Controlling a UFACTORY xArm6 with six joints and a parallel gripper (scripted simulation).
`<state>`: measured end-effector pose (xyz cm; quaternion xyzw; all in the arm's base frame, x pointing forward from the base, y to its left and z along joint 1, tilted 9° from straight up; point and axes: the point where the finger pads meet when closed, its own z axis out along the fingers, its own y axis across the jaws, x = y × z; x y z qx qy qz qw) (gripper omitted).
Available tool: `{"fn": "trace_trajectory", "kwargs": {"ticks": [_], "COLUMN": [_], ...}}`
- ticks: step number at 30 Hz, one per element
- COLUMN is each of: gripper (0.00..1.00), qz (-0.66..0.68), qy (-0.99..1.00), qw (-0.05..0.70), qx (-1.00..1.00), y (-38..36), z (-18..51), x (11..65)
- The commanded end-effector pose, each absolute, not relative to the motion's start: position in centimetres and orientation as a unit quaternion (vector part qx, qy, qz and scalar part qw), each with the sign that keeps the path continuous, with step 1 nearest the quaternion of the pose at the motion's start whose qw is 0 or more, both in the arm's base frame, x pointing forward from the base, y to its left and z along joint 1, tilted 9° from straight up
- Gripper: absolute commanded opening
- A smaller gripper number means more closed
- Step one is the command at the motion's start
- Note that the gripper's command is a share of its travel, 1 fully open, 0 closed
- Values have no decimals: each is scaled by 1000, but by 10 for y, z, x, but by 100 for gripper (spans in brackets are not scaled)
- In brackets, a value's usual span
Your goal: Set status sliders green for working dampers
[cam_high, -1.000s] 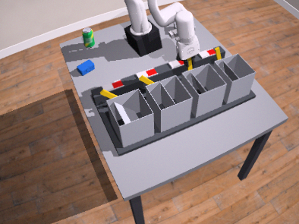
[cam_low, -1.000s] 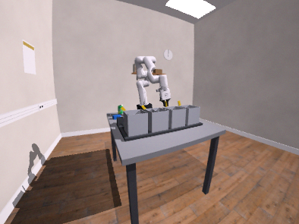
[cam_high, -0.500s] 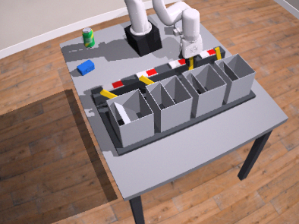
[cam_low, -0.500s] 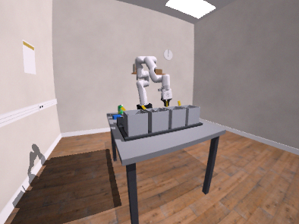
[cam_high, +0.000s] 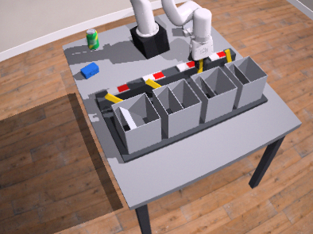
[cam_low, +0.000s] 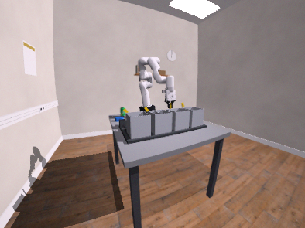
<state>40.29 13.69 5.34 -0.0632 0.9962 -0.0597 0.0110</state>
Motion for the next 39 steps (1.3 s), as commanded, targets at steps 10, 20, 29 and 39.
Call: {"fn": "trace_trajectory", "kwargs": {"ticks": [10,20,29,39], "gripper": [19,27,39,39], "qz": [-60,-60,-60,-60], "qy": [996,996,996,996], "qw": [13,13,13,13], "qx": [-63,-63,-63,-63], "y": [137,137,137,137], "z": [55,55,55,55], "x": [404,404,404,404]}}
